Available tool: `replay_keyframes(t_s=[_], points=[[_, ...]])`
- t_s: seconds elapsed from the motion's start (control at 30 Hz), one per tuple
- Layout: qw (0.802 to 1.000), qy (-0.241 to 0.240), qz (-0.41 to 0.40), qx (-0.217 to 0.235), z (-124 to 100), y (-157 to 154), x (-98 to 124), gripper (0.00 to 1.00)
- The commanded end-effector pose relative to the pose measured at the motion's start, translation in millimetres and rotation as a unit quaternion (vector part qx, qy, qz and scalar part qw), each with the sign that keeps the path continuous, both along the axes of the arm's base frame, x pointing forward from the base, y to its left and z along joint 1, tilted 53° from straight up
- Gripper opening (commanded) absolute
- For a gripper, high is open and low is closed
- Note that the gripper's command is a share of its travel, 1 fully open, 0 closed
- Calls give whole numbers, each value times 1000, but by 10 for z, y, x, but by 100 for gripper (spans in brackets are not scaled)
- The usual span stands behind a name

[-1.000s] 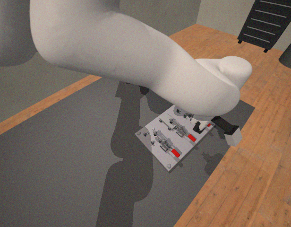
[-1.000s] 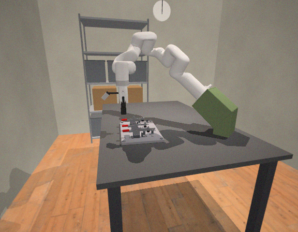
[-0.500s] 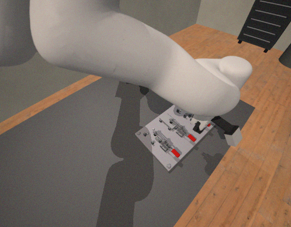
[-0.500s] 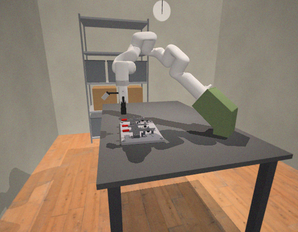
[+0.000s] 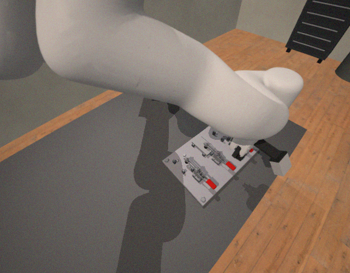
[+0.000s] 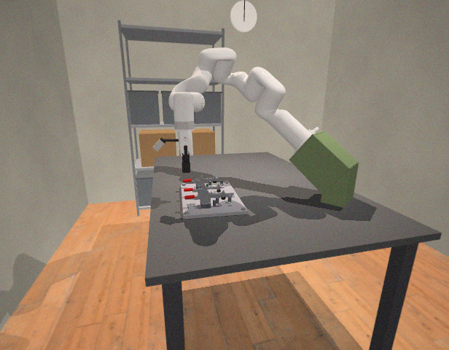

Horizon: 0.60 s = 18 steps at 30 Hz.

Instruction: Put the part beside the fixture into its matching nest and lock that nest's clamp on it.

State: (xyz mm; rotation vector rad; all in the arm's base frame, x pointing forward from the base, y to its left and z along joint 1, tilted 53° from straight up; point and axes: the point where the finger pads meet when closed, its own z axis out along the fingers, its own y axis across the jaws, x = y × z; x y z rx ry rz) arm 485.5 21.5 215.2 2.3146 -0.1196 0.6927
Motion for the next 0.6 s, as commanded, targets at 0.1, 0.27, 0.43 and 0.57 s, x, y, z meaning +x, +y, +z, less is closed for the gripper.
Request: replay_keyframes(t_s=[0.1,0.27,0.43,0.57], points=[[1000,-1,1,1,10,9,5,0],[1000,-1,1,1,10,9,5,100],[1000,-1,1,1,10,9,5,100],[1000,-1,1,1,10,9,5,100]])
